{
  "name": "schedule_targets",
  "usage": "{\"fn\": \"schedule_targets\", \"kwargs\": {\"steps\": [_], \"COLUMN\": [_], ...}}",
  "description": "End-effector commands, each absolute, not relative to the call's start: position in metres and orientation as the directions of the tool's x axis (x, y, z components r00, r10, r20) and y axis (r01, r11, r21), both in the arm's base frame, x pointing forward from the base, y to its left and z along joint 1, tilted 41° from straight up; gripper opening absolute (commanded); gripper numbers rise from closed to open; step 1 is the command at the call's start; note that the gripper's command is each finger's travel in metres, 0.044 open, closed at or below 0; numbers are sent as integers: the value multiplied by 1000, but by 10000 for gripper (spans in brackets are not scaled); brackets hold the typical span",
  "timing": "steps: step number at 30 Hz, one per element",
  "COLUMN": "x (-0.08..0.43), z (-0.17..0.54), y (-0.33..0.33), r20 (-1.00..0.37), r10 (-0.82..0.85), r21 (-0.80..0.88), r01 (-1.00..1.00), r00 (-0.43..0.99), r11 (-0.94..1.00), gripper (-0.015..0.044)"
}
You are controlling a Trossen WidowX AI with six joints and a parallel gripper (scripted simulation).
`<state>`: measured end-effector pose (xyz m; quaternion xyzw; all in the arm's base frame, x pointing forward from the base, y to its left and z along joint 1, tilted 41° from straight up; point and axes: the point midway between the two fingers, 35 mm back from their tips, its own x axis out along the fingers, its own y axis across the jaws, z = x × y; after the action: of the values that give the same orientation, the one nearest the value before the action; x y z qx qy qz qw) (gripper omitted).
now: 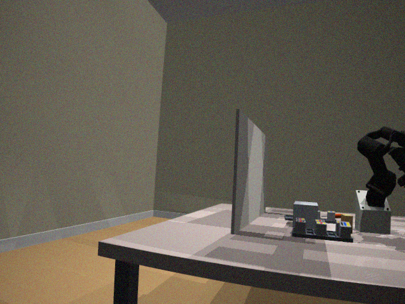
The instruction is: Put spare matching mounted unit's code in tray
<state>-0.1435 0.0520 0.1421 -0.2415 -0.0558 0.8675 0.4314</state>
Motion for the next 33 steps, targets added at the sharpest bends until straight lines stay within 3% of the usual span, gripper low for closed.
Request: {"fn": "schedule_targets", "kwargs": {"steps": [1,9,20,26,33], "x": [-144,-148,-131,-83,-23], "z": [142,141,126,116,107], "y": [52,37,-87,-152,-189], "r20": [-371,-412,-692,-812,-883], "r10": [775,742,476,358,286], "r21": [-305,-352,-584,-569,-467], "r01": [-721,-658,32,489,766], "r00": [-511,-529,-542,-461,-373], "r11": [-622,-665,-811,-662,-442], "gripper": [426,440,440,440,440]}}
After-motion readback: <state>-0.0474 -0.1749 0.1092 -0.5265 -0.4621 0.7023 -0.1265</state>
